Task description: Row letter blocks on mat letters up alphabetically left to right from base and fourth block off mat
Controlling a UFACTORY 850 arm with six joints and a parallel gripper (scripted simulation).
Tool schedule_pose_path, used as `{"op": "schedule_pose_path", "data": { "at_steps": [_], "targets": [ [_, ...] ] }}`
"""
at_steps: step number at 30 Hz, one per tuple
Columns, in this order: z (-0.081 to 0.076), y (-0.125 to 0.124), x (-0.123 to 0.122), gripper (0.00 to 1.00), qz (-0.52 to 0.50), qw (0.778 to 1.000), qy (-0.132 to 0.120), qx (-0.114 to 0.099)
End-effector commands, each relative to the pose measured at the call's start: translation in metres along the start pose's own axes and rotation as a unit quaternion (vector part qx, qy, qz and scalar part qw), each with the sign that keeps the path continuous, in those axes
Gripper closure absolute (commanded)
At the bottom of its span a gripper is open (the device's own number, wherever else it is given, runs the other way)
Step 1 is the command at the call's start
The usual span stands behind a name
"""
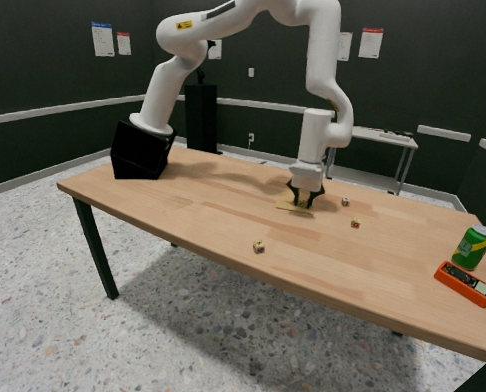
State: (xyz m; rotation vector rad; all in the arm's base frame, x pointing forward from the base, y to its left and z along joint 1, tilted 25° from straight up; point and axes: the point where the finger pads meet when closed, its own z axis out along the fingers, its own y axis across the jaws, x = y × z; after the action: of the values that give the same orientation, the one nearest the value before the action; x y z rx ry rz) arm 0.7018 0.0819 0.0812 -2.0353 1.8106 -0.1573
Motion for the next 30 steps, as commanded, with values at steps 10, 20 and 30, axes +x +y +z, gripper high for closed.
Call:
{"op": "schedule_pose_path", "data": {
  "at_steps": [10,20,30],
  "targets": [
    [-0.0007,-0.0010,0.0000,0.57,0.000,1.000,0.000,0.001],
    [-0.0007,-0.0010,0.0000,0.77,0.000,1.000,0.000,0.001],
    [-0.0007,-0.0010,0.0000,0.77,0.000,1.000,0.000,0.001]
  ]
}}
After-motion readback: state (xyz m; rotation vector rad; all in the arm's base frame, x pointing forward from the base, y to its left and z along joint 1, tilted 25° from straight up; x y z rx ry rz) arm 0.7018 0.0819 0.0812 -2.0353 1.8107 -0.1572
